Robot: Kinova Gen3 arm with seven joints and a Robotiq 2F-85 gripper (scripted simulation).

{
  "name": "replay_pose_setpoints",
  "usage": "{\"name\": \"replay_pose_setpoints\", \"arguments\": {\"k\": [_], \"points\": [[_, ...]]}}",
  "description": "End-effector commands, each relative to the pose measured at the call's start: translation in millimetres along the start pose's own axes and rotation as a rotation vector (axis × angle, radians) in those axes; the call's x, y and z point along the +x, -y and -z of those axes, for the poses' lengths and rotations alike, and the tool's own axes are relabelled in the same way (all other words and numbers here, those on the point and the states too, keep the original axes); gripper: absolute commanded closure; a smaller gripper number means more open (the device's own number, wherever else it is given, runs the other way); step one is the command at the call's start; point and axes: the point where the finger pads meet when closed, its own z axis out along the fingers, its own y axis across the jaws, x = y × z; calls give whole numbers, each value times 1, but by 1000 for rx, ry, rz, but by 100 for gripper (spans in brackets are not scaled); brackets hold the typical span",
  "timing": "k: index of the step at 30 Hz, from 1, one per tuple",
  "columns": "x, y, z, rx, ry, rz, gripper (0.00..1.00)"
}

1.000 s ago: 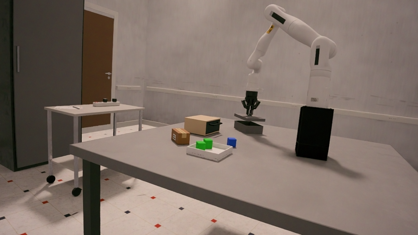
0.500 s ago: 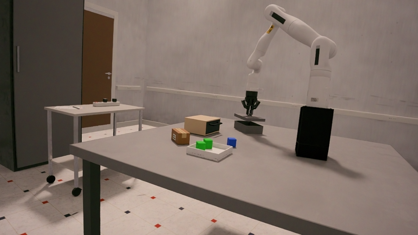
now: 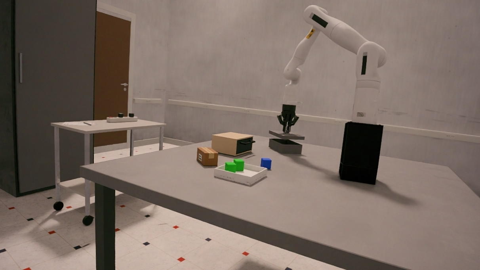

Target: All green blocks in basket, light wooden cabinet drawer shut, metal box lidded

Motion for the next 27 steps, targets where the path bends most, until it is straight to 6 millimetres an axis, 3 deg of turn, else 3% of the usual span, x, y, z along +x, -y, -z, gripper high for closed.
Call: {"name": "replay_pose_setpoints", "arguments": {"k": [1, 27], "points": [[-1, 0, 0, -1, 2, 0, 90], [-1, 0, -7, -1, 2, 0, 90]]}}
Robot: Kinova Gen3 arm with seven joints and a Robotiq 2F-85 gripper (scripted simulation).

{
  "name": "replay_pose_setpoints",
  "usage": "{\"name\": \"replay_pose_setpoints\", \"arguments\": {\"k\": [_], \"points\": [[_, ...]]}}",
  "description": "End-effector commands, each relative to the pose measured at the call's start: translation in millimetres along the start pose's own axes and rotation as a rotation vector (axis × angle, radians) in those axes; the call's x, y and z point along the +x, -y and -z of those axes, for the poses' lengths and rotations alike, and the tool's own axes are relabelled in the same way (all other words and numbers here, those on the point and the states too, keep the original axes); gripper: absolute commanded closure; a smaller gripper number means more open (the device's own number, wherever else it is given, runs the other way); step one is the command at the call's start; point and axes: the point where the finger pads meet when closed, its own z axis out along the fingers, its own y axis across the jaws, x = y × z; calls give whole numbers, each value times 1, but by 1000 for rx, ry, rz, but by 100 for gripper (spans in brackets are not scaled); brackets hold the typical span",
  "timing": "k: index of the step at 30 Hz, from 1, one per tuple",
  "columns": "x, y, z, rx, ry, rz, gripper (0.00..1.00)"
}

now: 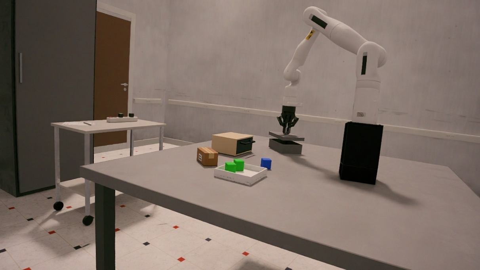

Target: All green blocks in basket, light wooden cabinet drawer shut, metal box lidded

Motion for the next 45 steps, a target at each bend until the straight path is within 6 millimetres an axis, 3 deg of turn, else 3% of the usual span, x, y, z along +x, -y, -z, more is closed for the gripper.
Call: {"name": "replay_pose_setpoints", "arguments": {"k": [1, 45], "points": [[-1, 0, -1, -1, 2, 0, 90], [-1, 0, -27, -1, 2, 0, 90]]}}
